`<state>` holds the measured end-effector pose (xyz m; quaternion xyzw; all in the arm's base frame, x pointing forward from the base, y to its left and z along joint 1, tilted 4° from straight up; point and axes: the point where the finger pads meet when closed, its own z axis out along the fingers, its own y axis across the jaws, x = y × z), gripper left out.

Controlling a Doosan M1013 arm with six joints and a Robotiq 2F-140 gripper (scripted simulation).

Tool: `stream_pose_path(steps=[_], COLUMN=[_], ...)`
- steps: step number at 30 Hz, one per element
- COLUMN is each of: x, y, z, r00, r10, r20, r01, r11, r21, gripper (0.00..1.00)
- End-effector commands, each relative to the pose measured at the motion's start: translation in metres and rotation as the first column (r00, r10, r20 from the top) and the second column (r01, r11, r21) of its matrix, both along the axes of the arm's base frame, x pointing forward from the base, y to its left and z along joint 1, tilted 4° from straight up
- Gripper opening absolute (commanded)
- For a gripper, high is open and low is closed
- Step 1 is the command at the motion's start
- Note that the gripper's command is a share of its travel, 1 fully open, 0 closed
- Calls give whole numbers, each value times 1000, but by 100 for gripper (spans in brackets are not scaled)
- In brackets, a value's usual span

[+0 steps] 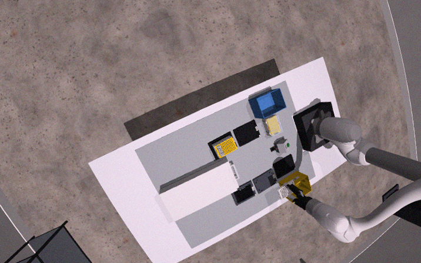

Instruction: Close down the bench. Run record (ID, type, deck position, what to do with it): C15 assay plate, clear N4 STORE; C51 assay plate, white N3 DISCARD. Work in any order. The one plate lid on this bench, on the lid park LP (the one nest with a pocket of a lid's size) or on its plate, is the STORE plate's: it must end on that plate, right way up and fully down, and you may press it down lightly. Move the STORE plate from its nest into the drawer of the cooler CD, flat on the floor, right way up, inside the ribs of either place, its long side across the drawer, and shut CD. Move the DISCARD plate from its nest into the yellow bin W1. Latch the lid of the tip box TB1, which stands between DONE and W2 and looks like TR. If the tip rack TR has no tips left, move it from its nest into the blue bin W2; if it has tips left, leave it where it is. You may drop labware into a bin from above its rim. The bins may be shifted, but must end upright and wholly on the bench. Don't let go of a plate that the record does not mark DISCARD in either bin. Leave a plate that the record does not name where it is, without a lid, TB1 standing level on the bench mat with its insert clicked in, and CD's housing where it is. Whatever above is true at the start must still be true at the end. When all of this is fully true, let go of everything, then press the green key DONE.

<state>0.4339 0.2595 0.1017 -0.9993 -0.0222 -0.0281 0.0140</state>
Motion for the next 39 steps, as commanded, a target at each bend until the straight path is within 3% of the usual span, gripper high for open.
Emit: stream_pose_path(steps=[1, 39], x=[-9, -85], y=[6, 56], z=[0, -3], r00=[1000, 1000], r10=[0, 0], r20=[0, 0], r01=[0, 0], r11=[1000, 1000], r21=[0, 0], gripper=[0, 0])
